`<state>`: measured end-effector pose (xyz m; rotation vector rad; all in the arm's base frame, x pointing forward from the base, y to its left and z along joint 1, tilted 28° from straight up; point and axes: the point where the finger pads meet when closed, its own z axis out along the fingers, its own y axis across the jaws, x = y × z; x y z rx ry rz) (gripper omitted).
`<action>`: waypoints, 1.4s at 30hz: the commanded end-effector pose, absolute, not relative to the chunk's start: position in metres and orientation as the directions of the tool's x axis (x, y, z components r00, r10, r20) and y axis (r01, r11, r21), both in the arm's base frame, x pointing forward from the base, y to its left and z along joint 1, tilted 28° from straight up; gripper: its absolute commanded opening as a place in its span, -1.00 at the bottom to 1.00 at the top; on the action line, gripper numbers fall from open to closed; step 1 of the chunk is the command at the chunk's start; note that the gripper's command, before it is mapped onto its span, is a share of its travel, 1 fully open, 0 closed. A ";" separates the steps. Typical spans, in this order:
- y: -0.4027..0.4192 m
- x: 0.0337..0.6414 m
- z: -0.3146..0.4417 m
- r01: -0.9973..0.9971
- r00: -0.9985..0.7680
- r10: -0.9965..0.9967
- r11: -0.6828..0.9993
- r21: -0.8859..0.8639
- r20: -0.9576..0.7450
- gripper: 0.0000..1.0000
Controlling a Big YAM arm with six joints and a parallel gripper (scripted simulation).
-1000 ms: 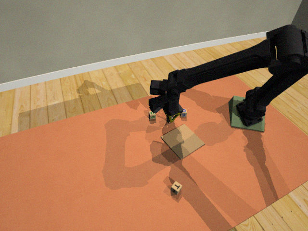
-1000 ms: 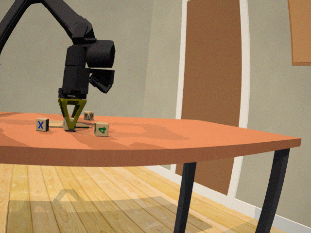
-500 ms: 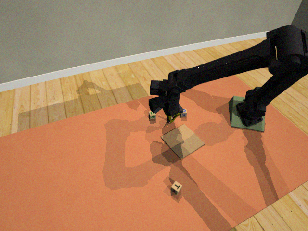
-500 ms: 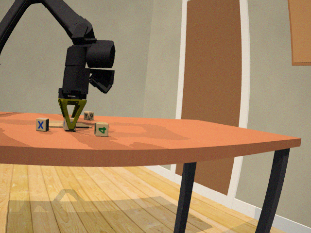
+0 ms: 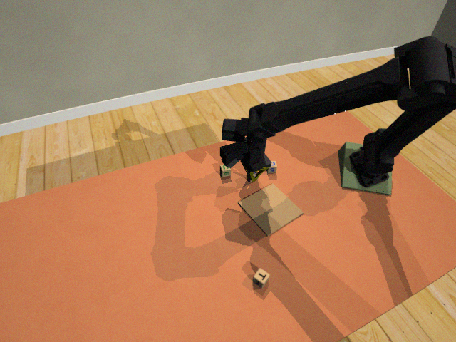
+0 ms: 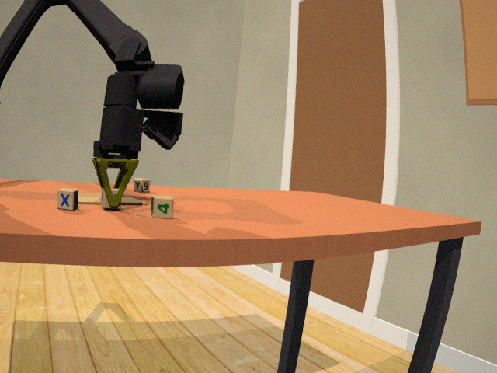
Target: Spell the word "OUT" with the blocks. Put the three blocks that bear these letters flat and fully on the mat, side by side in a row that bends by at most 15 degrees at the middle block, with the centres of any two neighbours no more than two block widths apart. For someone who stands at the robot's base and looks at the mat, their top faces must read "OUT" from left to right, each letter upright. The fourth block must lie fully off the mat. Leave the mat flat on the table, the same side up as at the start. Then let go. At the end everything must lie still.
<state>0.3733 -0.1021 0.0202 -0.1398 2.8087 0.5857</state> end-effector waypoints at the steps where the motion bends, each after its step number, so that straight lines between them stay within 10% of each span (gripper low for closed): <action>1: -0.102 0.387 0.026 -0.163 -0.953 -0.050 0.915 0.368 -0.298 -0.49; 42: -0.104 0.392 0.026 -0.167 -0.950 -0.051 0.917 0.361 -0.308 -0.49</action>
